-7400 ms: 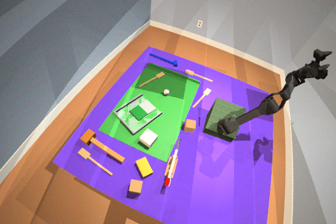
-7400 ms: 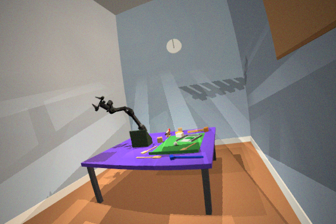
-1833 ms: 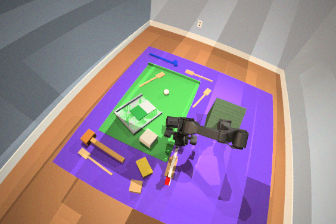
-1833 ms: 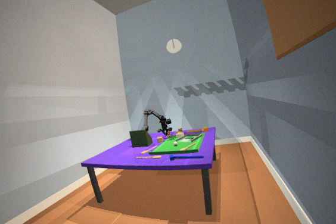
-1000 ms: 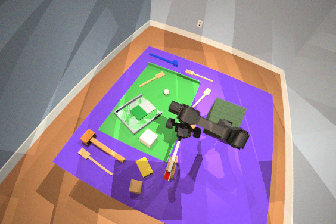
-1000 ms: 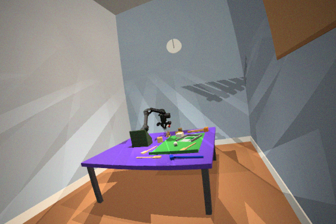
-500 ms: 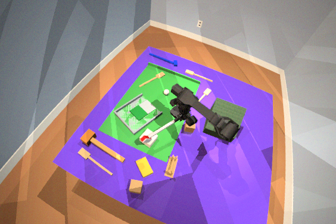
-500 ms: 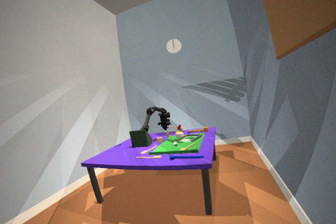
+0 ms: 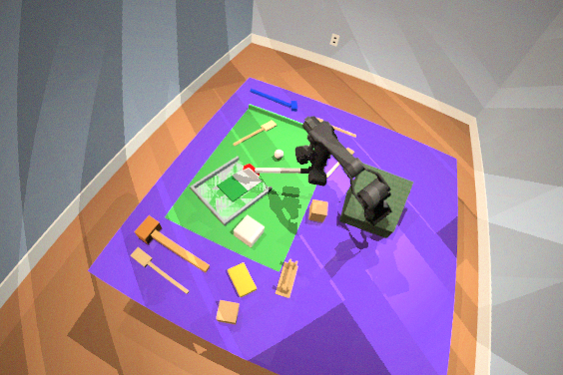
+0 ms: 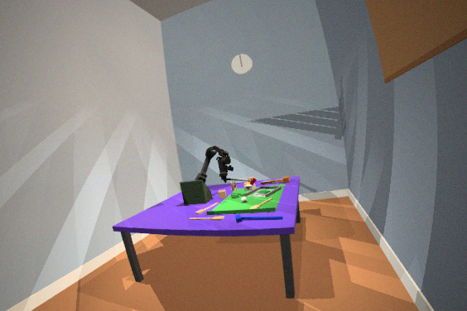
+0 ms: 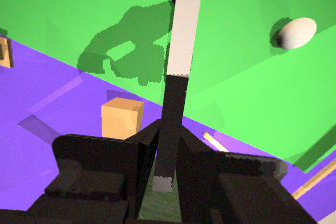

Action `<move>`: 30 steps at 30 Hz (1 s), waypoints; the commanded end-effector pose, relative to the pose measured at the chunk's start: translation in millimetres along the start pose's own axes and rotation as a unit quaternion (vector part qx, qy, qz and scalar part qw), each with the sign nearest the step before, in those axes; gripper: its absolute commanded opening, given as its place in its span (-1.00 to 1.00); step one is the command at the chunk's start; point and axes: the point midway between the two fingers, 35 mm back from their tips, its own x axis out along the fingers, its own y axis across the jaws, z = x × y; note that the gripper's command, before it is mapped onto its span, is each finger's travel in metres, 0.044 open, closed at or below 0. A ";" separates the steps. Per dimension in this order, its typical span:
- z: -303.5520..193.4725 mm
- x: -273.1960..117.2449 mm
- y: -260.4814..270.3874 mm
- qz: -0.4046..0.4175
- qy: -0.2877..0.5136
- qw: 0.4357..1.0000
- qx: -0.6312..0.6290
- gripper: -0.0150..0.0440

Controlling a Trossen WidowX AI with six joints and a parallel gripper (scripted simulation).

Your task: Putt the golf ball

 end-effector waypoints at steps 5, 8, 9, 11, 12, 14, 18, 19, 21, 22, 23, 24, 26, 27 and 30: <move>-35.1 -5.2 -54.5 -0.012 0.011 0.981 0.194 -0.49; -50.3 -6.0 -71.2 -0.014 0.015 0.965 0.260 -0.49; -55.6 -6.1 -76.5 -0.015 0.016 0.959 0.282 -0.49; -65.6 -6.1 -85.8 -0.015 0.018 0.947 0.321 -0.49; -68.4 -6.1 -88.2 -0.015 0.019 0.943 0.331 -0.49; -69.3 -6.1 -89.0 -0.015 0.019 0.942 0.335 -0.49; -69.3 -6.1 -89.0 -0.015 0.019 0.942 0.335 -0.49; -69.3 -5.2 -89.1 -0.015 0.019 0.942 0.335 -0.49; -69.3 -1.5 -89.3 -0.015 0.019 0.942 0.335 -0.49; -69.4 1.6 -89.5 -0.015 0.019 0.942 0.335 -0.49; -69.4 5.0 -89.6 -0.015 0.019 0.942 0.335 -0.49; -69.5 8.8 -89.7 -0.015 0.019 0.942 0.335 -0.49; -69.9 17.7 -89.8 -0.015 0.019 0.942 0.335 -0.49; -70.2 22.5 -89.7 -0.015 0.019 0.942 0.335 -0.49; -71.1 33.3 -89.3 -0.015 0.019 0.942 0.335 -0.49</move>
